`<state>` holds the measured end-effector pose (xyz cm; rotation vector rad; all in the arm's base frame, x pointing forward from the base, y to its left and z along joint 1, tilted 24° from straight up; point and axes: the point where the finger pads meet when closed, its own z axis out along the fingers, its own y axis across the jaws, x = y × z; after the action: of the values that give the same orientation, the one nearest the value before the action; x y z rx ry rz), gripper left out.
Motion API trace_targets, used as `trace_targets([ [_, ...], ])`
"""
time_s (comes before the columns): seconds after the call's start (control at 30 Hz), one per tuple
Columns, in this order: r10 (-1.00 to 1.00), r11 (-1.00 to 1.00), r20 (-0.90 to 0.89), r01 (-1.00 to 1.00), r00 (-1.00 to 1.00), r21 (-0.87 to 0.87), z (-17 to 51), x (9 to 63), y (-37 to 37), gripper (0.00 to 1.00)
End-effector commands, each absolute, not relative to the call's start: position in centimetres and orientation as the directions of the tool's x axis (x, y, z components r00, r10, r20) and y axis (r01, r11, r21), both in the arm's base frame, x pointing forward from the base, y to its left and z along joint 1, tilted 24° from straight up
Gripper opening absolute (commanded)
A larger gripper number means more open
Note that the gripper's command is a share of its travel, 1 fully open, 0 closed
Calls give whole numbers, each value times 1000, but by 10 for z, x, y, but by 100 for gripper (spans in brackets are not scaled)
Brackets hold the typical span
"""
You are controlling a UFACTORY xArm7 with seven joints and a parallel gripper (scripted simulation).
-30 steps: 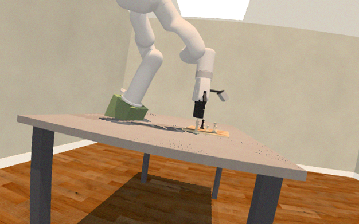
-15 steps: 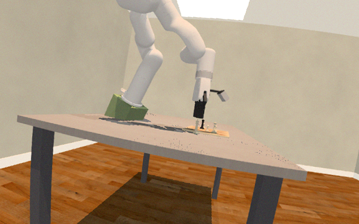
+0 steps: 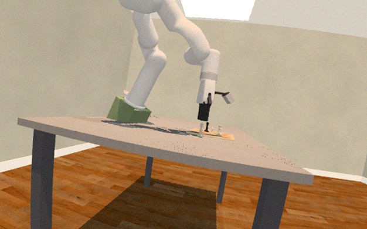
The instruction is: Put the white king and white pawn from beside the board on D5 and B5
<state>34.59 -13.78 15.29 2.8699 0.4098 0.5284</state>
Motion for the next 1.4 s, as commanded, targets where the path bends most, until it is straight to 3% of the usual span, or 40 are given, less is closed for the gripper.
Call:
trace_targets([
  [0.0,303,-943,321,233,897,239,154,347,-138,42],
  [1.37,303,-943,321,233,897,239,115,363,-144,42],
])
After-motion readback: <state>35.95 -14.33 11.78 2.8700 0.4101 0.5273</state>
